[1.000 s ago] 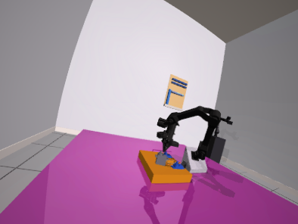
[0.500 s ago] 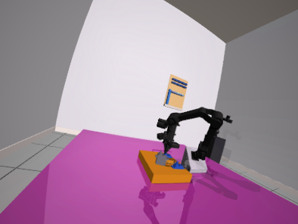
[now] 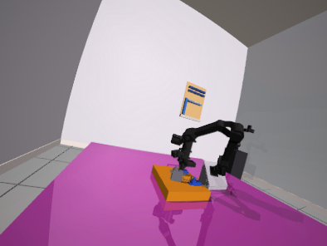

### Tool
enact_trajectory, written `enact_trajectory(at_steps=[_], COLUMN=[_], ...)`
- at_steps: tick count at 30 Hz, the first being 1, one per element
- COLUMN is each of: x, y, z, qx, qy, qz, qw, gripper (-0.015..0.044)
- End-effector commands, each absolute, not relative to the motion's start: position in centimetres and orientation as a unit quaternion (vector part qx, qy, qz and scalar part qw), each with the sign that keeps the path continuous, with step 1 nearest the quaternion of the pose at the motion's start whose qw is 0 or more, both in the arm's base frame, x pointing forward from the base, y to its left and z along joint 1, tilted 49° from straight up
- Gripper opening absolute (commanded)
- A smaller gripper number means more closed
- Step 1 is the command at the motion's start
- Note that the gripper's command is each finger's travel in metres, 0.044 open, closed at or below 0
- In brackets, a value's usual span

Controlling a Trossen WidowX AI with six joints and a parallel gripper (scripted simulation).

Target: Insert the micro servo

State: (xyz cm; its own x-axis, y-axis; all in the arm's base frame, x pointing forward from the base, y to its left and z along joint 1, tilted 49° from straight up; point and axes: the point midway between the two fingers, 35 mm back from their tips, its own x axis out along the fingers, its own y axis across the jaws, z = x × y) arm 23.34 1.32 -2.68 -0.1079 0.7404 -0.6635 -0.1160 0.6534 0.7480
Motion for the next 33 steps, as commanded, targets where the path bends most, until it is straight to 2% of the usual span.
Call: enact_trajectory(at_steps=[1,33], x=[23.1,23.0], y=[1.9,4.9], z=[-3.1,-0.3], qx=[0.241,0.241], qy=[0.662,0.662], qz=[0.343,0.341], qw=[0.622,0.622], gripper=[0.0000,0.0000])
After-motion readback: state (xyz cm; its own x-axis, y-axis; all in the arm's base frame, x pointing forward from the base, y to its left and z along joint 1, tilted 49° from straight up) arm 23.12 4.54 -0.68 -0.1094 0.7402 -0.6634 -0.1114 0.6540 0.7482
